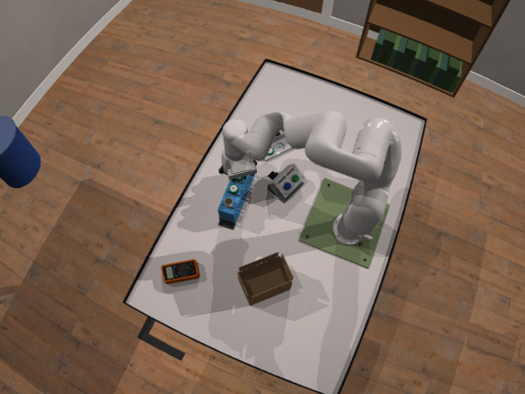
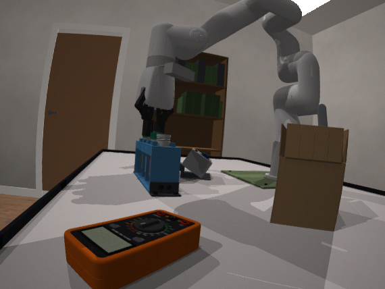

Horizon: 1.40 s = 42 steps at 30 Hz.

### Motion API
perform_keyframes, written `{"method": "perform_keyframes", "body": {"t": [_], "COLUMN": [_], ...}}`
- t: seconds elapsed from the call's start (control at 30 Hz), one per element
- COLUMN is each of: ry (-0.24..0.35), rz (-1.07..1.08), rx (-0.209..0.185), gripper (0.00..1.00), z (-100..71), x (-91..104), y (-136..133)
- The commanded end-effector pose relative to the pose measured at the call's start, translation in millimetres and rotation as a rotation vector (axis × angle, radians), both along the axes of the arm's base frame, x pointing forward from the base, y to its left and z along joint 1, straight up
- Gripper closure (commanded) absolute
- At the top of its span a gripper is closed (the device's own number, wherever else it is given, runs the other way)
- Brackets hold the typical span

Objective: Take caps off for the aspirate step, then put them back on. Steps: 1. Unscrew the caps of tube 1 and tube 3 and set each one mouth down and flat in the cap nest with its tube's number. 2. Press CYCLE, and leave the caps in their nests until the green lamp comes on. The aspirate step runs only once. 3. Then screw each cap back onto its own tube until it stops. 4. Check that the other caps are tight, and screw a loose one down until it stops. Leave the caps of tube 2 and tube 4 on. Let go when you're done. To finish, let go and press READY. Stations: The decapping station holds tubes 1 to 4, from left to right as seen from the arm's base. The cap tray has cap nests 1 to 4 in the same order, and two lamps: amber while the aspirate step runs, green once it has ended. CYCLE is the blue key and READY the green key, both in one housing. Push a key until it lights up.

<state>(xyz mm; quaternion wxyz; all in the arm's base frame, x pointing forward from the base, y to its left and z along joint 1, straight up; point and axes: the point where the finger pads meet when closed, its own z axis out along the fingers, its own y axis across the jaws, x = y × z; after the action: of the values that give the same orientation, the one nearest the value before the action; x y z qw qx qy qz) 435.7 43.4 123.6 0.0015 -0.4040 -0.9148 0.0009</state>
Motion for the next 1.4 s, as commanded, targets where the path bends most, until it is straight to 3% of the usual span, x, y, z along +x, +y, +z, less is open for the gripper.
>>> {"method": "perform_keyframes", "body": {"t": [0.0, 0.27, 0.3, 0.63, 0.73, 0.8, 1.3, 1.37], "ry": [-0.004, -0.004, -0.004, -0.004, -0.004, -0.004, -0.003, -0.003], "rz": [0.197, 0.197, 0.197, 0.197, -0.053, -0.053, -0.75, -0.75], "rx": [0.002, 0.002, 0.002, 0.002, 0.002, 0.002, 0.001, 0.001], "gripper": [1.0, 1.0, 0.54, 0.54, 0.54, 0.54, 0.54, 0.54], "z": [1.5, 1.5, 1.5, 1.5, 1.5, 1.5, 1.5, 1.5], "x": [1.2, 1.2, 1.2, 1.2, 1.2, 1.2, 1.3, 1.3], "y": [0.1, 0.1, 0.1, 0.1, 0.1, 0.1, 0.1, 0.1]}}
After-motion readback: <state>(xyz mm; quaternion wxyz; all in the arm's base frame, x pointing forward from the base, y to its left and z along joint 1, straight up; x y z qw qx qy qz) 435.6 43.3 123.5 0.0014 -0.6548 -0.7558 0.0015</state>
